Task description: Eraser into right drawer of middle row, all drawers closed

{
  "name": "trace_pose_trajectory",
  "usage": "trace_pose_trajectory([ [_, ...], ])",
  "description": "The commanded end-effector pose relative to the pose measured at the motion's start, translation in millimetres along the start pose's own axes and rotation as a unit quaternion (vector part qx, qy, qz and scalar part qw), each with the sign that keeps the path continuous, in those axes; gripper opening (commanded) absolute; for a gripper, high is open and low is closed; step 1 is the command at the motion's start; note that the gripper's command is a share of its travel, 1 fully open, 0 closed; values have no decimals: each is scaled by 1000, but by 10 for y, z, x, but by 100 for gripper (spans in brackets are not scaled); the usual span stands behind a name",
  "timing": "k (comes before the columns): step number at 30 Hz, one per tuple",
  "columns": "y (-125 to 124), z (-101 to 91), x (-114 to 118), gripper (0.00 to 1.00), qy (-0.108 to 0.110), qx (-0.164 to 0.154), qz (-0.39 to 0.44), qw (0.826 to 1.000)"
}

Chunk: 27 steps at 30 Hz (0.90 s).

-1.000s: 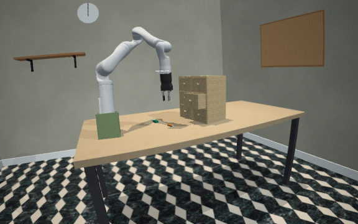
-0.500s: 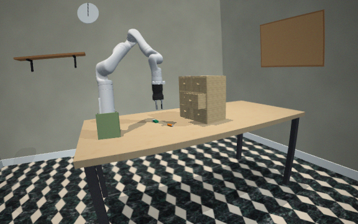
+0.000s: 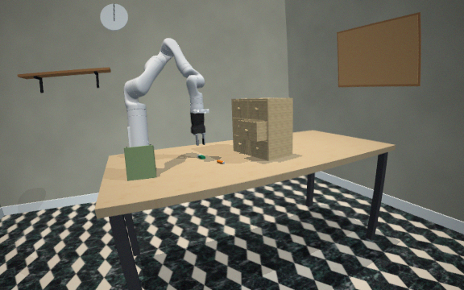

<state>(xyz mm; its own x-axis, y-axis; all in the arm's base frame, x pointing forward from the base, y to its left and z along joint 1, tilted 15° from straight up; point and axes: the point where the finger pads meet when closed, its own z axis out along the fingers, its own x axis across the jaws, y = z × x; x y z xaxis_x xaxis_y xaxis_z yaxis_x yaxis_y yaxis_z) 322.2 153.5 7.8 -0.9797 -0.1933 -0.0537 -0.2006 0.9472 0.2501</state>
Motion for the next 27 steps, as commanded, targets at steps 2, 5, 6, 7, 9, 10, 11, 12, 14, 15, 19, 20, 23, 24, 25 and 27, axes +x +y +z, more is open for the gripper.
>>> trace_pose_trajectory([
  [2,28,1,9,67,0,0,-4,1000],
  [5,30,2,11,67,0,0,-5,1000],
  [6,30,2,11,75,0,0,-5,1000],
  [7,30,2,11,75,0,0,-5,1000],
  [9,30,2,11,75,0,0,-5,1000],
  [10,30,2,11,75,0,0,-5,1000],
  [11,30,2,11,75,0,0,-5,1000],
  [12,30,2,11,75,0,0,-5,1000],
  [14,30,2,11,75,0,0,-5,1000],
  [15,30,2,11,75,0,0,-5,1000],
  [19,30,2,11,75,0,0,-5,1000],
  [20,30,2,11,75,0,0,-5,1000],
  [23,30,2,11,75,0,0,-5,1000],
  [24,30,2,11,75,0,0,-5,1000],
  [25,30,2,11,75,0,0,-5,1000],
  [27,30,3,11,75,0,0,-5,1000],
])
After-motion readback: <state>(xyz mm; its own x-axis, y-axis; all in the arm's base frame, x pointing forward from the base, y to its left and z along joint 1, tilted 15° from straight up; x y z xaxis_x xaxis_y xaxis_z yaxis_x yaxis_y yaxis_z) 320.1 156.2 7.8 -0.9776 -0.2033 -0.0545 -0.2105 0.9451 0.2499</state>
